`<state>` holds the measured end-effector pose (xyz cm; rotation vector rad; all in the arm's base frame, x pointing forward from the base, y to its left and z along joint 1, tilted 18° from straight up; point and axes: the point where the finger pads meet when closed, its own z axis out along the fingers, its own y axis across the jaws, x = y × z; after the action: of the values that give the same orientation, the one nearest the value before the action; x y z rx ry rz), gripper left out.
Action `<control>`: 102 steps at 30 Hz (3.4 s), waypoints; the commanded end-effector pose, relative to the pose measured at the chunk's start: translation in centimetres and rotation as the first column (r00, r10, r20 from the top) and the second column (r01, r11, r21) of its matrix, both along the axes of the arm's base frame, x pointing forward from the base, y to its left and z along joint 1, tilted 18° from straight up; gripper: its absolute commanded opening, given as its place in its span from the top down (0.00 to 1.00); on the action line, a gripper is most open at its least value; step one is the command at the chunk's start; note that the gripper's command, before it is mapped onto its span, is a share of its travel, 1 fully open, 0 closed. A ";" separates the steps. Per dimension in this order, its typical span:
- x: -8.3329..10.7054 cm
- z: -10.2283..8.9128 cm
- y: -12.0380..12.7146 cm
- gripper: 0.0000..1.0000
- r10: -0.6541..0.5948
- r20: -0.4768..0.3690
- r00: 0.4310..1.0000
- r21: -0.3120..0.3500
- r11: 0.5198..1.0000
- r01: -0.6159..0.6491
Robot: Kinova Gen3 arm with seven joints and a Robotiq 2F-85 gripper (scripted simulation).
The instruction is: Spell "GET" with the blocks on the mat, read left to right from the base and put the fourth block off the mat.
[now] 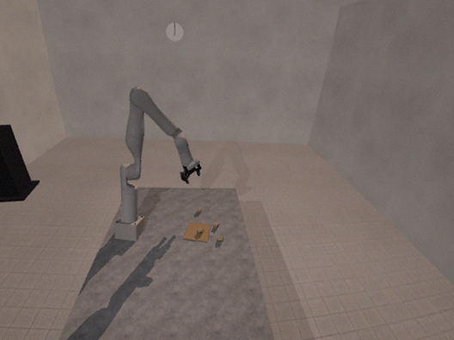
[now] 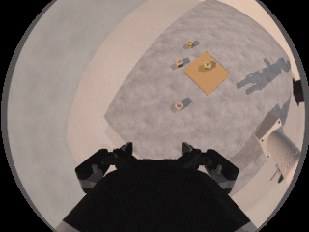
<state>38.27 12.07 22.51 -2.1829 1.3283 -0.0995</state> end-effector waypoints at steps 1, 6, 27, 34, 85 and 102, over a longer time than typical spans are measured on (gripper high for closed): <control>-0.1 0.0 0.6 0.00 0.016 -0.002 1.000 0.004 1.000 -0.016; -0.1 0.0 0.6 0.00 0.016 -0.002 1.000 0.004 1.000 -0.016; 0.2 -1.0 0.6 0.00 0.027 -0.027 0.999 -0.005 1.000 -0.027; 0.2 -1.5 0.6 0.00 0.033 -0.039 0.999 -0.011 0.999 -0.033; 0.5 -3.6 0.4 0.00 0.054 -0.088 0.995 -0.037 0.998 -0.058; 0.6 -4.6 0.3 0.00 0.064 -0.110 0.992 -0.052 0.996 -0.070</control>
<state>38.83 12.19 17.88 -2.3054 1.3276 0.0072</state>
